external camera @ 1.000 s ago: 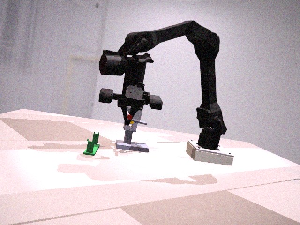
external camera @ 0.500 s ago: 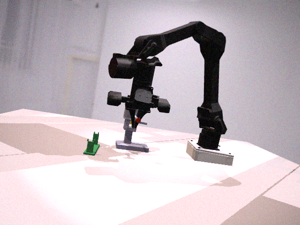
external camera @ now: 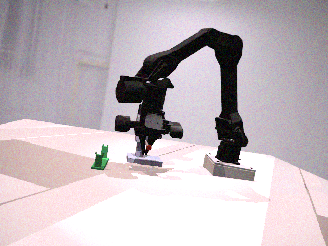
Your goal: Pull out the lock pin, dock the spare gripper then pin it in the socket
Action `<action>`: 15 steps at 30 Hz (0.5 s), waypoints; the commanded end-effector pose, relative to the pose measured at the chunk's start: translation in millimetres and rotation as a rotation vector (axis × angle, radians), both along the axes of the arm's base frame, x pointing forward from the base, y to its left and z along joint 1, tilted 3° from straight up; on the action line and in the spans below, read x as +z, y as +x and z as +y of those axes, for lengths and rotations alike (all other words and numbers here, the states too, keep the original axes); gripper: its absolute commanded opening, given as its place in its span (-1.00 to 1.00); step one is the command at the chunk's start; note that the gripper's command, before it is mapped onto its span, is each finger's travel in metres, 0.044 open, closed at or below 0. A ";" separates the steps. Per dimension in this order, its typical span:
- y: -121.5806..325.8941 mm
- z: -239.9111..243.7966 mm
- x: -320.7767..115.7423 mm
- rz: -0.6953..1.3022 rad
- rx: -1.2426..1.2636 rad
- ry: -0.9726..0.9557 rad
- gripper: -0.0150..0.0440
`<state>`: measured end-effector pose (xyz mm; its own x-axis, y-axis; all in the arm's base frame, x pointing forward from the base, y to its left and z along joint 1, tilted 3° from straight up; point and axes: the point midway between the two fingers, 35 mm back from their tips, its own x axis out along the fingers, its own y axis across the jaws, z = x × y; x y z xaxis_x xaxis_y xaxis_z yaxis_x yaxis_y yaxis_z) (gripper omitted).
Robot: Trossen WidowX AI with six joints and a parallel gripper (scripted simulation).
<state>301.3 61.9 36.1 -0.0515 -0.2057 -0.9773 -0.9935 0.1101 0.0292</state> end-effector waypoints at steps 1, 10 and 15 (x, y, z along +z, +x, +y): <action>-0.3 -2.2 2.9 -0.001 -0.002 0.006 -0.49; -1.4 -9.2 2.2 0.003 -0.003 0.006 -0.49; -1.3 -13.0 2.2 0.006 -0.003 0.006 -0.49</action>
